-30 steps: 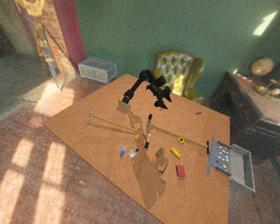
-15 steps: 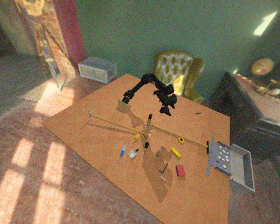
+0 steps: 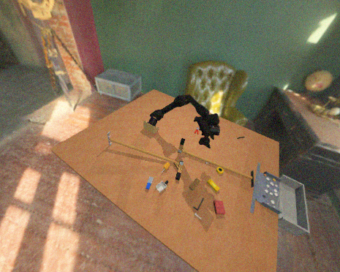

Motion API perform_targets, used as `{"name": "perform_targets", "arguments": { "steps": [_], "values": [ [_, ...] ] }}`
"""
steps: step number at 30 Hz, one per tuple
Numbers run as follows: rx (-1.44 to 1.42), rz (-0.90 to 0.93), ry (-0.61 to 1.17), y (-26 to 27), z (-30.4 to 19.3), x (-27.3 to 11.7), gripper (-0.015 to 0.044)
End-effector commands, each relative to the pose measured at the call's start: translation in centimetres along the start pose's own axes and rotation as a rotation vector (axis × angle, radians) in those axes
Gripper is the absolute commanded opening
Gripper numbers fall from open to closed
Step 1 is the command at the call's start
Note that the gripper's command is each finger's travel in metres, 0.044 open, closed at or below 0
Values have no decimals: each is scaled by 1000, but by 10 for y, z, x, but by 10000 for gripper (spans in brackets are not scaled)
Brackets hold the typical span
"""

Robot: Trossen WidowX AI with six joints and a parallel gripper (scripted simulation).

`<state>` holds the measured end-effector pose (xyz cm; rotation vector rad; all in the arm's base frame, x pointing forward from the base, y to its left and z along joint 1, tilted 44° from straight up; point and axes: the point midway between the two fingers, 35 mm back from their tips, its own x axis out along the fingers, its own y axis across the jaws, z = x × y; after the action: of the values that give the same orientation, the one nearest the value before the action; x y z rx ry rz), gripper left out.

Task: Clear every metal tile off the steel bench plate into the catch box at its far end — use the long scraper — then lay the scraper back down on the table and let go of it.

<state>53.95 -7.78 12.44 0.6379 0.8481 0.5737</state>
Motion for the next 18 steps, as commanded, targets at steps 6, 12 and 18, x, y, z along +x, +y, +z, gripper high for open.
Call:
{"name": "perform_targets", "arguments": {
  "steps": [6,12,18],
  "values": [
    [-27,-7,115,8,-15,44,440],
    [-49,-11,192,17,-27,71,440],
    [-59,-12,224,21,-33,81,440]
  ]
}}
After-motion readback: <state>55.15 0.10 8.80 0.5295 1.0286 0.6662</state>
